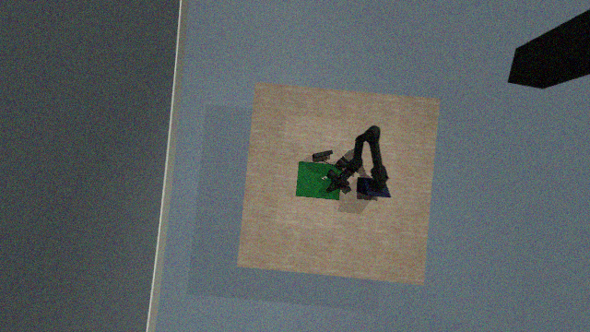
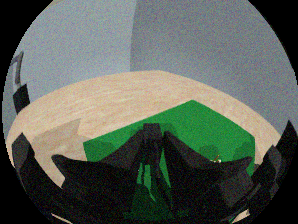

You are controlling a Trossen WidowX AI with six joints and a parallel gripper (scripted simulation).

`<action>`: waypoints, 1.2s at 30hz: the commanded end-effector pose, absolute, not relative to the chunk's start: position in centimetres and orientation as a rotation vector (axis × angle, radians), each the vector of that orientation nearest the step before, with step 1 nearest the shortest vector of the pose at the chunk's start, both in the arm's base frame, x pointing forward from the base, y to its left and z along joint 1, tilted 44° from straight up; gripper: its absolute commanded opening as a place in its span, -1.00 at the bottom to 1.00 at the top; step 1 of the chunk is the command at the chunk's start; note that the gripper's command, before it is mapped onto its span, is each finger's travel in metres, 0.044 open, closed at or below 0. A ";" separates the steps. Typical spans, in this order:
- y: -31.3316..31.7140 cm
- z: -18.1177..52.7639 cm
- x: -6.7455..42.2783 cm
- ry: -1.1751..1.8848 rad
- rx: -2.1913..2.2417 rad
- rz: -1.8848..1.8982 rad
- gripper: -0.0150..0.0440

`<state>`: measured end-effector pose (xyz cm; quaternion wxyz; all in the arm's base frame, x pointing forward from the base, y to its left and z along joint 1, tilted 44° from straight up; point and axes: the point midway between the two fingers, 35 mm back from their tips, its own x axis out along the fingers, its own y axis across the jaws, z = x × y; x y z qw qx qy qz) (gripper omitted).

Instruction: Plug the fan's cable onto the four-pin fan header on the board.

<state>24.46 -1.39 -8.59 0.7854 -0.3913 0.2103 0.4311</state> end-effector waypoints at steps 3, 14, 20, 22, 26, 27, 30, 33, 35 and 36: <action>-1.4 -8.6 24.4 0.455 -0.842 0.930 -0.49; -1.4 -8.6 24.5 0.453 -0.844 0.930 0.20; -1.4 -8.6 24.5 0.453 -0.844 0.930 0.20; -1.4 -8.6 24.5 0.453 -0.844 0.930 0.20; -1.4 -8.6 24.5 0.453 -0.844 0.930 0.20; -1.4 -8.6 24.5 0.453 -0.844 0.930 0.20; -1.4 -8.6 24.5 0.453 -0.844 0.930 0.20; -1.4 -8.6 24.5 0.453 -0.844 0.930 0.20; -1.4 -8.6 24.5 0.453 -0.844 0.930 0.20; -1.4 -8.6 24.5 0.453 -0.844 0.930 0.20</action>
